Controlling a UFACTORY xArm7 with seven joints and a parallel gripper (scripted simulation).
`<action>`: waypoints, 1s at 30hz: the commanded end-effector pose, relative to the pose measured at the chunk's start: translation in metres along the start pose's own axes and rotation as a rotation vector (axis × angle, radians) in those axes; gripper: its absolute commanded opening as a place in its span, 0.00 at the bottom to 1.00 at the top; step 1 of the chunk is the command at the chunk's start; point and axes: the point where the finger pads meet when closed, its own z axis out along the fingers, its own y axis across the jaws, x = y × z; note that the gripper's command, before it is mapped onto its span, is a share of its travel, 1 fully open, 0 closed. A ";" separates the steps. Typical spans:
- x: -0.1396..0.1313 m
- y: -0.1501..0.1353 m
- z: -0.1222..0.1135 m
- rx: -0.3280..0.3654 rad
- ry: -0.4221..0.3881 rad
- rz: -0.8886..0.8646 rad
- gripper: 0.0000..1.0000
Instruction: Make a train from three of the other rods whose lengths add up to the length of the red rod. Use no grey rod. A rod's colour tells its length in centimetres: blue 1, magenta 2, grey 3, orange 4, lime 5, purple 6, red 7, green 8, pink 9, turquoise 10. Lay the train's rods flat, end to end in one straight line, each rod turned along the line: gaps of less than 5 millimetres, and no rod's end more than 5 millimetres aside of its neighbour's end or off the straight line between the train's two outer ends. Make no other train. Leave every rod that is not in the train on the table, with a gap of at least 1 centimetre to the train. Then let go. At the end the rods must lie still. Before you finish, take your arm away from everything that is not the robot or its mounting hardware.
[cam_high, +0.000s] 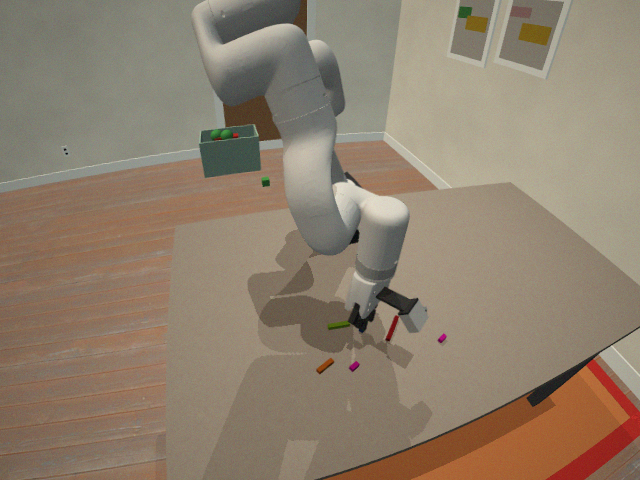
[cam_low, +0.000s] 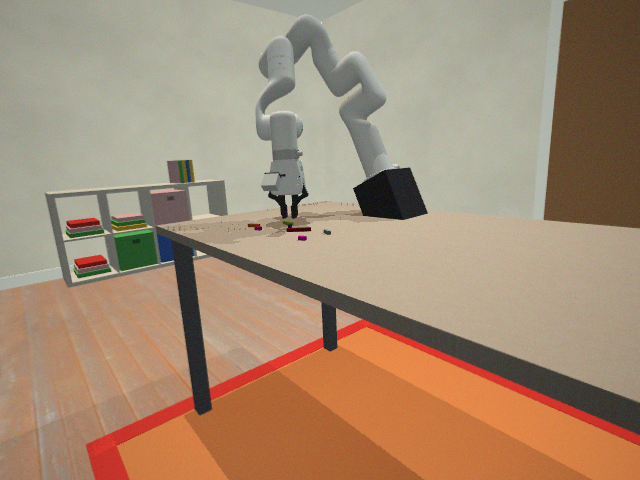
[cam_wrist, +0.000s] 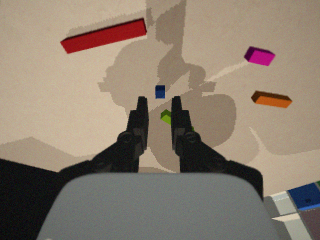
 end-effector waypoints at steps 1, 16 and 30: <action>0.002 0.001 0.005 -0.002 0.004 0.000 0.24; 0.002 0.000 0.013 -0.002 0.004 0.000 0.24; 0.002 0.000 0.013 -0.002 0.004 0.000 0.24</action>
